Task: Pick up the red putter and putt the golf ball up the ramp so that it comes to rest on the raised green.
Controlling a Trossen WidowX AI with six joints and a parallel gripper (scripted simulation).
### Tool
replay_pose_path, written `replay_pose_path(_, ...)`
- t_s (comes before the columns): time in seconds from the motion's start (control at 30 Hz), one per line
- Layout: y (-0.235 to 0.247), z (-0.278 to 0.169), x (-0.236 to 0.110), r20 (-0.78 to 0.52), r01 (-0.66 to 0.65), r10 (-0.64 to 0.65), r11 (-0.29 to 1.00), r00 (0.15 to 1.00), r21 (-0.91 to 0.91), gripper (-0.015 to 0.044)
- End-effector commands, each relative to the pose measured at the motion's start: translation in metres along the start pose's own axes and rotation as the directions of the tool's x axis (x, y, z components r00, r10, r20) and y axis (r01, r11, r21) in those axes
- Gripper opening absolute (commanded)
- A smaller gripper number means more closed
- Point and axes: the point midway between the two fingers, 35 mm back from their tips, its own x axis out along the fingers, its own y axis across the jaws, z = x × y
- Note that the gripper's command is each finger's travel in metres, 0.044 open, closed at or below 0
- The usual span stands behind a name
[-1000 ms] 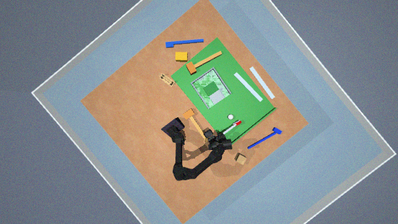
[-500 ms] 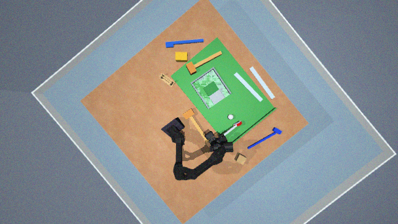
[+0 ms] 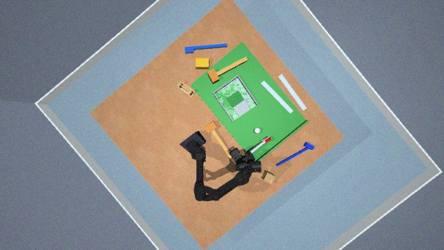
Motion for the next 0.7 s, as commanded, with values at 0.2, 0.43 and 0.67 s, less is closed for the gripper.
replay_pose_path(0.2, 0.086, 0.01, 0.002, -0.004, -0.027, 0.027, 1.0, 1.0, 0.004, 0.0)
replay_pose_path(0.43, 0.137, 0.001, 0.001, 0.002, -0.005, 0.005, 1.0, 1.0, 0.001, 0.0)
replay_pose_path(0.67, 0.138, 0.002, -0.011, 0.002, -0.008, 0.008, 1.0, 1.0, 0.001, 0.0)
